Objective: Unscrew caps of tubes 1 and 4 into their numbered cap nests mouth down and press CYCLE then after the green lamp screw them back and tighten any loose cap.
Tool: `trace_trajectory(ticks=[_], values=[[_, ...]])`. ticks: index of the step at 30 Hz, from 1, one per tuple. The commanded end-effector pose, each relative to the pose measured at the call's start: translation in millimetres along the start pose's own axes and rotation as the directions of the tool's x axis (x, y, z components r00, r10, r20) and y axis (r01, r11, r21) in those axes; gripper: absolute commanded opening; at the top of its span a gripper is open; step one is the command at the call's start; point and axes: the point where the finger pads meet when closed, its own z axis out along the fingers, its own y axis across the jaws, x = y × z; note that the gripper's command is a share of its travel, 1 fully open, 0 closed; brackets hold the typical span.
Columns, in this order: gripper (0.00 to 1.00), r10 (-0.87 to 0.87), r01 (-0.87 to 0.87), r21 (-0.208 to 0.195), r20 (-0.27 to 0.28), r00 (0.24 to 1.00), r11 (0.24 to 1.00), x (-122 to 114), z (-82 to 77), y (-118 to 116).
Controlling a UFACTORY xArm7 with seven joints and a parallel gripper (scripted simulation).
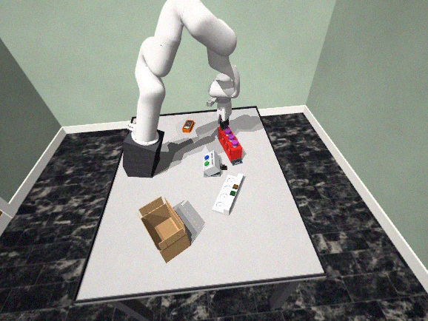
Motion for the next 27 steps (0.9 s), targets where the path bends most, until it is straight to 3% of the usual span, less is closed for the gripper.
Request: trace_trajectory(ticks=[1,6,10,17,19,21,27], values=[[0.46,-0.002,0.002,0.004,-0.007,1.000,1.000,-0.1,-0.6,0.8],[0.46,-0.002,0.002,0.004,-0.007,1.000,1.000,-0.1,-0.6,0.8],[0.46,0.297,-0.297,0.006,-0.005,0.955,0.955,-0.2,-0.7,0.9],[0.46,0.597,-0.597,0.009,-0.005,0.802,0.802,-0.2,-0.7,0.9],[0.46,0.597,-0.597,0.009,-0.005,0.802,0.802,-0.2,-0.7,0.9],[0.46,0.735,-0.735,0.008,-0.002,0.678,0.678,-0.2,-0.7,0.9],[0.46,0.888,-0.888,0.011,-0.001,0.461,0.461,-0.2,-0.7,0.9]])
